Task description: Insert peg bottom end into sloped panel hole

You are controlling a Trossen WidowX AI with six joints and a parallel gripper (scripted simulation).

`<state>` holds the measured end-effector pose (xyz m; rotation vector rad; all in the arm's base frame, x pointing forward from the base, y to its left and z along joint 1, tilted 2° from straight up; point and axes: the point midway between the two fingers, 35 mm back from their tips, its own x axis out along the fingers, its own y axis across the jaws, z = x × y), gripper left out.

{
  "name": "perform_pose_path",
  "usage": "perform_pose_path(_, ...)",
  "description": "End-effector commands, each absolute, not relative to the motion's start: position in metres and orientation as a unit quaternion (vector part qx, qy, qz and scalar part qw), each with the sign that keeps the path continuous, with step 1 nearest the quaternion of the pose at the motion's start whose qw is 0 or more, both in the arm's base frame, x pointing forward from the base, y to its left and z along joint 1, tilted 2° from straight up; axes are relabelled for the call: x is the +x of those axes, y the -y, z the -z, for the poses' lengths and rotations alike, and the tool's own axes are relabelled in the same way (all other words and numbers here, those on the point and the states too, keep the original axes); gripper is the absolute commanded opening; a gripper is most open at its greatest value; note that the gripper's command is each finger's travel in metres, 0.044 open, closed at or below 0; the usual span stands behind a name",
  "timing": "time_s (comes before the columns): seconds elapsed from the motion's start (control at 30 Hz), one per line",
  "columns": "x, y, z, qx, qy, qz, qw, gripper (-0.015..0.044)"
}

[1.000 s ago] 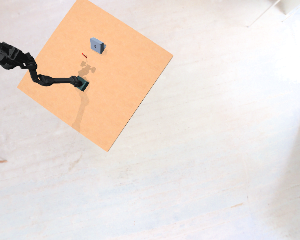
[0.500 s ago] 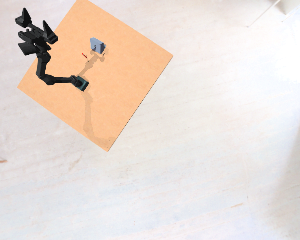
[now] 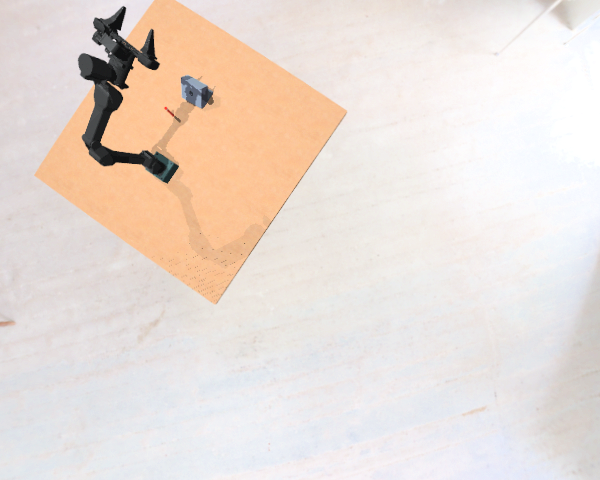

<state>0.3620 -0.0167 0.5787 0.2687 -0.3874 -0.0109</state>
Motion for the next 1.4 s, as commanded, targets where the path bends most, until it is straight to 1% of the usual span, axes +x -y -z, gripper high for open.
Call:
perform_pose_path(0.0, 0.389, -0.002, -0.537, 0.12, 0.119, -0.004, 0.986, 0.044)
perform_pose_path(0.33, 0.431, -0.057, -0.421, 0.078, -0.075, -0.047, 0.993, 0.044)
perform_pose_path(0.5, 0.437, -0.084, -0.356, 0.042, -0.181, -0.071, 0.98, 0.044)
perform_pose_path(0.63, 0.433, -0.104, -0.303, 0.008, -0.265, -0.092, 0.96, 0.044)
perform_pose_path(0.93, 0.395, -0.14, -0.195, -0.079, -0.442, -0.142, 0.882, 0.044)
perform_pose_path(1.13, 0.354, -0.154, -0.137, -0.138, -0.543, -0.173, 0.81, 0.044)
perform_pose_path(1.37, 0.299, -0.161, -0.087, -0.204, -0.642, -0.204, 0.71, 0.044)
